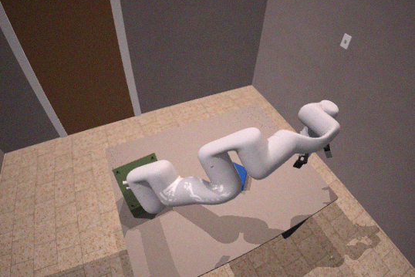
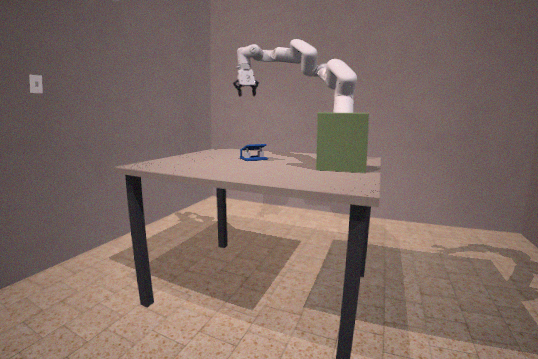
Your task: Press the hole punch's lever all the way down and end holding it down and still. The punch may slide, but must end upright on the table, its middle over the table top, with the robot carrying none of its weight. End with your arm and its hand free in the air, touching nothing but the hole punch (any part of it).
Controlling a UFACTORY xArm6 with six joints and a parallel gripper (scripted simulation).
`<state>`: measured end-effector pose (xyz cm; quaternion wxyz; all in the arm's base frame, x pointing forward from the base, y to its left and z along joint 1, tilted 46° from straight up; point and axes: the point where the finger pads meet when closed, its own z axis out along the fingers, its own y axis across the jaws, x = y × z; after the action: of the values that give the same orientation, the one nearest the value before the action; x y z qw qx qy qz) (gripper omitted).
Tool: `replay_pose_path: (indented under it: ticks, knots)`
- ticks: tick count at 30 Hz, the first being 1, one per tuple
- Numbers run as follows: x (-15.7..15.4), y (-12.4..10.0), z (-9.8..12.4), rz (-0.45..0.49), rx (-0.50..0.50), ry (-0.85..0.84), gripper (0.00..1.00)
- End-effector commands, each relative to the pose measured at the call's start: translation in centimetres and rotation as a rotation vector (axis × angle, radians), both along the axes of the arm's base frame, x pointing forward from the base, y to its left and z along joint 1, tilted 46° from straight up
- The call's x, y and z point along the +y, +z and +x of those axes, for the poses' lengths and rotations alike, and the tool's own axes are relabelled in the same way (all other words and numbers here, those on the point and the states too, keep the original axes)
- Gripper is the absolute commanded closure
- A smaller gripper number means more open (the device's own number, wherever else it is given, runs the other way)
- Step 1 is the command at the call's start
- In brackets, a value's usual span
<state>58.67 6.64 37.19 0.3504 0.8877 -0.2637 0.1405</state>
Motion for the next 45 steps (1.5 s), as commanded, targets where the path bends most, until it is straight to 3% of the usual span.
replay_pose_path:
  ticks: [1,21,26,28,29,30,31,34,37,39,40,45]
  knots:
    - [0.1,0.1,0.0,0.001,-0.003,0.002,0.0]
    - [0.1,-0.4,0.1,-0.006,-0.008,0.002,0.0]
    - [0.0,-4.5,0.5,-0.047,-0.044,0.006,0.0]
    - [0.0,-4.5,0.5,-0.047,-0.044,0.006,0.0]
    - [-0.1,-5.9,0.4,-0.057,-0.054,0.009,0.0]
    - [-0.1,-5.9,0.4,-0.057,-0.054,0.009,0.0]
    - [-0.1,-7.5,0.2,-0.067,-0.065,0.014,0.0]
    - [-0.1,-7.5,0.2,-0.067,-0.065,0.014,0.0]
    - [-0.3,-11.0,-0.5,-0.08,-0.085,0.026,0.0]
    - [-0.3,-11.1,-0.5,-0.08,-0.085,0.026,0.0]
    - [-0.4,-12.6,-1.0,-0.082,-0.092,0.032,0.0]
    - [-0.5,-15.2,-2.0,-0.083,-0.102,0.041,0.0]
